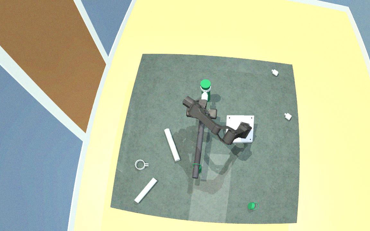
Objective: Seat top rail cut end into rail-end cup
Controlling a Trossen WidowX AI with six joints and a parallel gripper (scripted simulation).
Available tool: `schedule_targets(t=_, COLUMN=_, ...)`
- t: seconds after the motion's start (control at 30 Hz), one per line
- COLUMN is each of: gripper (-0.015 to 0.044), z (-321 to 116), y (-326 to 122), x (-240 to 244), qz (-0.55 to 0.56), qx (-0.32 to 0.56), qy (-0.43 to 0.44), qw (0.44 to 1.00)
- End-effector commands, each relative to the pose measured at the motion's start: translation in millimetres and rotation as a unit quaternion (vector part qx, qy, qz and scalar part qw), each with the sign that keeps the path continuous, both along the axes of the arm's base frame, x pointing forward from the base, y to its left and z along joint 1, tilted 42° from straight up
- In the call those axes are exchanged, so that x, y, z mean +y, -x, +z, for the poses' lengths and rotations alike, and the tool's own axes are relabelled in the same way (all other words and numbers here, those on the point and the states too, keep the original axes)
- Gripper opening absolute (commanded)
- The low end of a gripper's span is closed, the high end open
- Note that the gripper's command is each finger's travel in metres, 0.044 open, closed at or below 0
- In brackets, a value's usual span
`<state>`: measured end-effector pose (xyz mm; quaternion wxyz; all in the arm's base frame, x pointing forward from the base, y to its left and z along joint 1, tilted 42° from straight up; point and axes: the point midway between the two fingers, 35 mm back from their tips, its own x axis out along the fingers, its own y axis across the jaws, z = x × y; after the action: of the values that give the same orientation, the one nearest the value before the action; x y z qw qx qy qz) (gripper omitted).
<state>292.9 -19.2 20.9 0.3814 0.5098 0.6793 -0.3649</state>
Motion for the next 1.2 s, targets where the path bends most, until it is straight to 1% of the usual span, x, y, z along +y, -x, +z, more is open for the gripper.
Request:
schedule_targets(t=0.0, gripper=0.0394, z=19, y=-3, x=2, qz=0.000, qx=-0.005, qy=0.001, qw=1.000)
schedule_targets(t=0.07, gripper=0.0440, z=33, y=-3, x=3, qz=0.000, qx=-0.004, qy=0.001, qw=1.000)
schedule_targets(t=0.2, gripper=0.0440, z=51, y=-2, x=6, qz=0.000, qx=-0.004, qy=0.001, qw=1.000)
schedule_targets(t=0.4, gripper=0.0440, z=52, y=-3, x=2, qz=0.001, qx=-0.005, qy=0.003, qw=1.000)
schedule_targets(t=0.6, gripper=0.0440, z=90, y=-7, x=-15, qz=0.001, qx=-0.005, qy=0.003, qw=1.000)
schedule_targets(t=1.17, gripper=0.0440, z=92, y=-7, x=-15, qz=0.001, qx=-0.005, qy=0.003, qw=1.000)
